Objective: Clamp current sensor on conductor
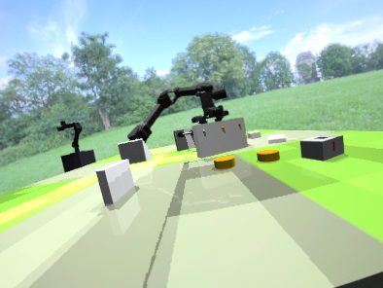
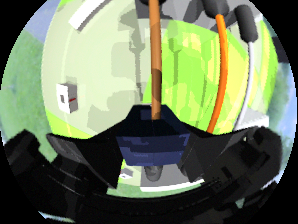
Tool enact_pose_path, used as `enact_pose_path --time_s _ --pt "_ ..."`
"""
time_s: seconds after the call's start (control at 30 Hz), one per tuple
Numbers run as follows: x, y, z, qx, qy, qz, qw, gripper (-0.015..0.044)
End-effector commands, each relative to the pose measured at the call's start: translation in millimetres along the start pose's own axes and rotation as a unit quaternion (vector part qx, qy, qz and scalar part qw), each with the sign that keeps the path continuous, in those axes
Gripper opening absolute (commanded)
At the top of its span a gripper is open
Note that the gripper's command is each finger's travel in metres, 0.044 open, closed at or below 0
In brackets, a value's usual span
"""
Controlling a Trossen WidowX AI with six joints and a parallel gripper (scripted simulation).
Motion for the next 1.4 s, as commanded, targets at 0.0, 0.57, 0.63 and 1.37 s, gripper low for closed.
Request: enact_pose_path --time_s 0.0,0.57,0.63,1.37 --pt "-0.7 0.0 0.9 0.002 0.002 -0.001 1.0 0.0" --pt "0.6 0.0 -4.3 0.001 0.0 0.0 1.0 0.0" --pt "0.6 0.0 -4.3 0.001 0.0 0.0 1.0 0.0" --pt "0.6 -0.3 -4.7 0.0 0.0 -0.001 1.0 0.0236"
Point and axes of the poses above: the point midway between the two fingers, 35 mm back from their tips, its own y axis back along the fingers, its own z axis across the jaws, x = y × z, the point moved 5 cm from there along y, back along the fingers, and after that the axes turned 14 degrees about y, right-handed, at the moved point
